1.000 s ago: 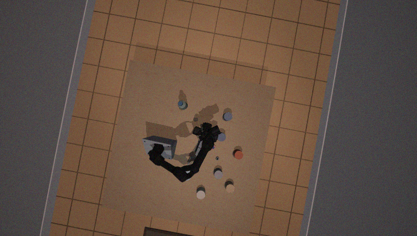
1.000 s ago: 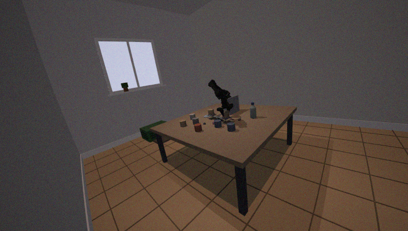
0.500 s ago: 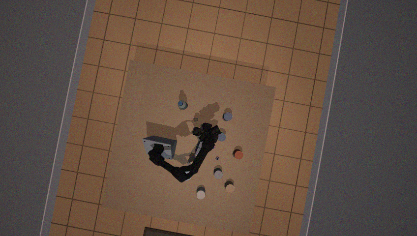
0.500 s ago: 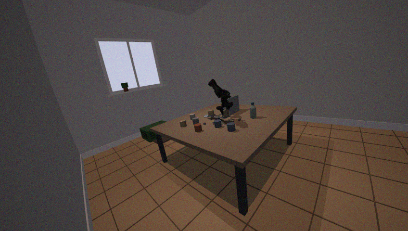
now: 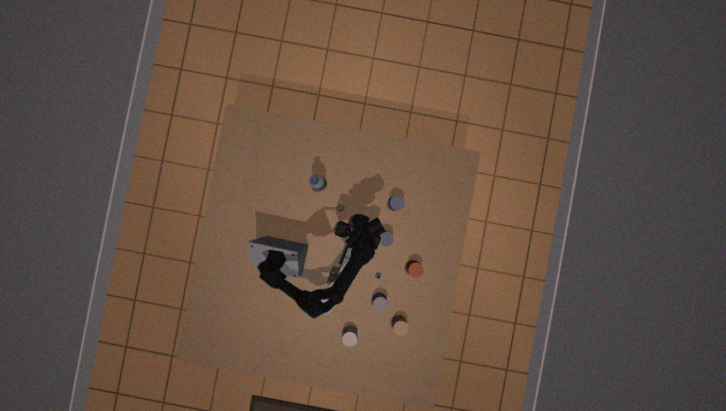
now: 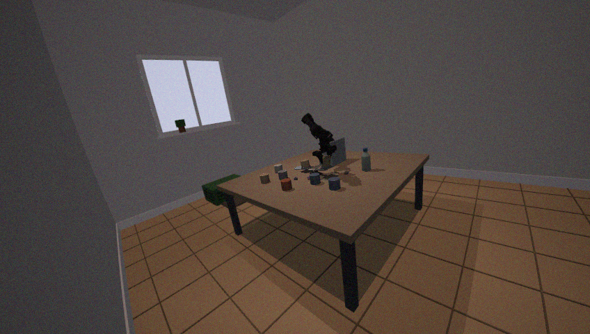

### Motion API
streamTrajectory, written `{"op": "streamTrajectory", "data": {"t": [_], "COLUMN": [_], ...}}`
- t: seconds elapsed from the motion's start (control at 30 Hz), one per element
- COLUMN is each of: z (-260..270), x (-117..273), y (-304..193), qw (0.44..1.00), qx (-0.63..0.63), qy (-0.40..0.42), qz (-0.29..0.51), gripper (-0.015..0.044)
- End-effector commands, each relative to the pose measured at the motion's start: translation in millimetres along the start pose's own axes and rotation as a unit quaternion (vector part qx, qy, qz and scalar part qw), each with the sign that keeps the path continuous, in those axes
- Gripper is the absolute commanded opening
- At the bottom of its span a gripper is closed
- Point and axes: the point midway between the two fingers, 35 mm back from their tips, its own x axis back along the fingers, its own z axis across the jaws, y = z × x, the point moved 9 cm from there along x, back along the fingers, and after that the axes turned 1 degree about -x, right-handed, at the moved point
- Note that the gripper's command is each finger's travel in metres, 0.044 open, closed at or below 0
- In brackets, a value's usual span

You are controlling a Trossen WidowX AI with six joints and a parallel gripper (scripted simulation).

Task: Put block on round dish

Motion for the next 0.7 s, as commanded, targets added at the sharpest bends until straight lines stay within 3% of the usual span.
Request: {"op": "streamTrajectory", "data": {"t": [0.0,0.67], "z": [-1,1], "x": [16,42], "y": [4,2], "qw": [1.000,1.000], "qx": [-0.006,-0.006], "qy": [-0.007,-0.007], "qz": [-0.019,-0.018], "gripper": [0.0000,0.0000]}}
